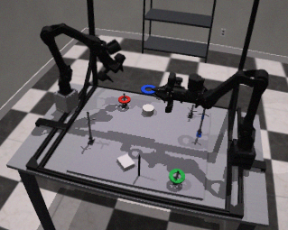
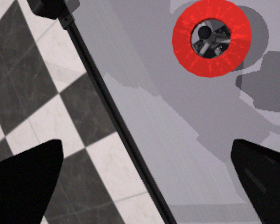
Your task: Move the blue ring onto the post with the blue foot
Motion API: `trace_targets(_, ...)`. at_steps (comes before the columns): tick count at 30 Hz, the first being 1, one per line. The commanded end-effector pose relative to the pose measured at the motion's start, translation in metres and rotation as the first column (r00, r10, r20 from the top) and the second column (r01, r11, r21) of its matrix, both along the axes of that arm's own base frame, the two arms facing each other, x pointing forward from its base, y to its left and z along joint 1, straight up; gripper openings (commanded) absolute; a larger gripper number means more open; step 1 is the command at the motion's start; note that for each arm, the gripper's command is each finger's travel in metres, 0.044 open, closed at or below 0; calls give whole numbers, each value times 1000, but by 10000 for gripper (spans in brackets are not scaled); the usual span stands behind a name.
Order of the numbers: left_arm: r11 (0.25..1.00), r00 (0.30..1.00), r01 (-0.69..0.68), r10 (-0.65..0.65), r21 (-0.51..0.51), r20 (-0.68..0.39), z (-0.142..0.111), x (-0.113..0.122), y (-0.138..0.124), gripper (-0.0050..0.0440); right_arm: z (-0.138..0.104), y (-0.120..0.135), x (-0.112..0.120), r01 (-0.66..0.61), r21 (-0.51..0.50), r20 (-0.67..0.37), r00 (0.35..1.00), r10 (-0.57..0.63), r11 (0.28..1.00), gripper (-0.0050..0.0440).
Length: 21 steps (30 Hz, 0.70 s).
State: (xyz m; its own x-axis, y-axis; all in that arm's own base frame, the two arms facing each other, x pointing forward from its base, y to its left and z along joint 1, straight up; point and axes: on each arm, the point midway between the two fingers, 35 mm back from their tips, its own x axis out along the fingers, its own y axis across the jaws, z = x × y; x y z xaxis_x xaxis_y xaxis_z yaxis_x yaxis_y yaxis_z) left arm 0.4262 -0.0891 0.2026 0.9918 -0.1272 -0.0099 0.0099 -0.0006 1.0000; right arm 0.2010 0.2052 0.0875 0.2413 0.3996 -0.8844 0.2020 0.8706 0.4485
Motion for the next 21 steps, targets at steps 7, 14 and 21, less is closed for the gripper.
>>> trace_targets(7,1000,1000,-5,5,-1,10,3,-1,1,0,10,-20,97,314,307,75,933,-352,899,400)
trace_targets(14,1000,1000,-5,5,-1,10,3,-1,1,0,25,-47,142,404,468,104,858,-504,786,400)
trace_targets(21,1000,1000,-5,5,-1,10,3,-1,1,0,57,-112,195,433,692,138,706,-694,578,400)
